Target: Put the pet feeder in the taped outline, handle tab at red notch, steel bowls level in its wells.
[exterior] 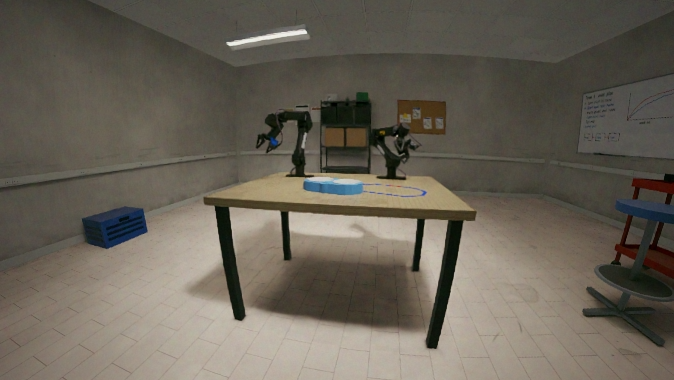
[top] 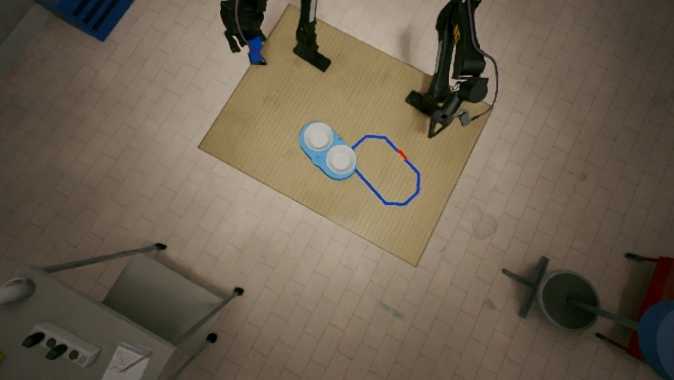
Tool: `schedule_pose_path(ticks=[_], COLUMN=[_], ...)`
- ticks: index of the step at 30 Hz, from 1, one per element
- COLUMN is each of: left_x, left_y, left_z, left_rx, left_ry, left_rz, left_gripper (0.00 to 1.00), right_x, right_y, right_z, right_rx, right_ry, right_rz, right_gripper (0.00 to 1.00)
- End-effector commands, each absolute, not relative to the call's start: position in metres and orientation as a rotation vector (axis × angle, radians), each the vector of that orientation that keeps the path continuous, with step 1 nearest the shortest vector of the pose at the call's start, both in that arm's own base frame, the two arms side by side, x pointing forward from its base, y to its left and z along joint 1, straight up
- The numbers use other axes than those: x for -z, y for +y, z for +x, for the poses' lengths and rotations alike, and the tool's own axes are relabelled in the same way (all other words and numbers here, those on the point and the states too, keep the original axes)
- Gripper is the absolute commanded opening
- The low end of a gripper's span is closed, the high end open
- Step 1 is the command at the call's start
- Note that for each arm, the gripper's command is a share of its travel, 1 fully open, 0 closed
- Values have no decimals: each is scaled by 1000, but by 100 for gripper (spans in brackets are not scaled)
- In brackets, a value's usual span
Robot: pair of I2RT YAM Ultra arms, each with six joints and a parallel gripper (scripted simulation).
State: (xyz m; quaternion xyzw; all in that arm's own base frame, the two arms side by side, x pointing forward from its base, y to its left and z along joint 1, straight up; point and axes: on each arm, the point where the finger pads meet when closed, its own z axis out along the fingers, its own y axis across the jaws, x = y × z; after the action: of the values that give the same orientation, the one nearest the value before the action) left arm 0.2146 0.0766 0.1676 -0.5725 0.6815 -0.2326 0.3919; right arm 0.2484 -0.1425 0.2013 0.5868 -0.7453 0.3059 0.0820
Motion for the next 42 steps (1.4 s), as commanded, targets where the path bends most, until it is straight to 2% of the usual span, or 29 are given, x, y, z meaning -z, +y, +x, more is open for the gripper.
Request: schedule_pose_path(ticks=[1, 18, 19, 35, 36, 42], left_x=[-170, -176, -176, -172, -184, -189], left_y=[77, 78, 78, 77, 78, 73], left_z=[216, 216, 216, 216, 224, 229], left_rx=[591, 587, 587, 589, 581, 530], left_ry=[1726, 1719, 1719, 1724, 1738, 1868], left_rz=[-1446, -1428, -1428, -1440, -1393, -1340], left_gripper=[100, 100, 0, 0, 0, 0], right_x=[-204, -212, -212, -207, -221, -213], right_y=[-143, -144, -144, -143, -139, -132], right_z=[249, 252, 252, 250, 258, 272], right_rx=[-927, -968, -968, -942, -1029, -1097], right_ry=[-2230, -2245, -2245, -2235, -2289, -2485], right_rz=[1751, 1738, 1738, 1745, 1742, 1639], right_gripper=[100, 100, 100, 100, 100, 100])
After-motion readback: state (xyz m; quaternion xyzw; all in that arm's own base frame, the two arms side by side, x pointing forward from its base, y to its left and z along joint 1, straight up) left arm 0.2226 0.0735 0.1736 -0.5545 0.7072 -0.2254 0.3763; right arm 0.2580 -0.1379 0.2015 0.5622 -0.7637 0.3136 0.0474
